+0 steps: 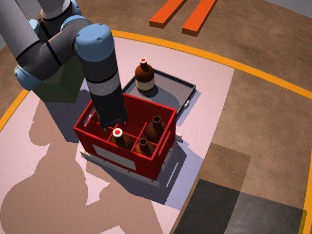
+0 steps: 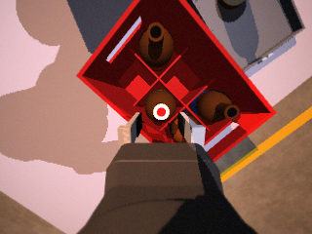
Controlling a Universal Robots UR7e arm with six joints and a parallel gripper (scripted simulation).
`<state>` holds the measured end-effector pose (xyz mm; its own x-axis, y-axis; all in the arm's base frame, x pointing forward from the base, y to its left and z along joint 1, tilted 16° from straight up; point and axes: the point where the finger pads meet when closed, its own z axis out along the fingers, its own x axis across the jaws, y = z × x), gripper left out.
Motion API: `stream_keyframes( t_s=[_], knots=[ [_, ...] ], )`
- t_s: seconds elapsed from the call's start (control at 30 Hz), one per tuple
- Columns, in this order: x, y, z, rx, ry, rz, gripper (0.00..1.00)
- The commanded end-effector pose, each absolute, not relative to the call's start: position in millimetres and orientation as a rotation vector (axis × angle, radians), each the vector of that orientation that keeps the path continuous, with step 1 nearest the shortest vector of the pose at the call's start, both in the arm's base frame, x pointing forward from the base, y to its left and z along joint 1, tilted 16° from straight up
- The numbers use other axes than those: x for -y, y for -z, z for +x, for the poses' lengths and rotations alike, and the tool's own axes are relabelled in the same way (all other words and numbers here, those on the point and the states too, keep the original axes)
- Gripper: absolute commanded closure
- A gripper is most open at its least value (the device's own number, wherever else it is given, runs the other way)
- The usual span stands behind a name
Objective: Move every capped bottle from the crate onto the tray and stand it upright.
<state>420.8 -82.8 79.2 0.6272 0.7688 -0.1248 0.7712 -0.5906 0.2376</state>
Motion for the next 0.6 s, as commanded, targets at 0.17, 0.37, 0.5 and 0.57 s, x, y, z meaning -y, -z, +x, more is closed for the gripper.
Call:
stream_keyframes(
  t_s=[0.17, 0.37, 0.5, 0.57],
  knots=[
    [84.9, -70.4, 421.6, -1.250, 0.011, 2.582, 0.00],
    [86.8, -59.2, 422.2, -1.250, 0.011, 2.582, 0.00],
    [88.0, -51.8, 422.6, -1.250, 0.011, 2.582, 0.00],
    [88.0, -51.8, 422.6, -1.250, 0.011, 2.582, 0.00]
  ],
)
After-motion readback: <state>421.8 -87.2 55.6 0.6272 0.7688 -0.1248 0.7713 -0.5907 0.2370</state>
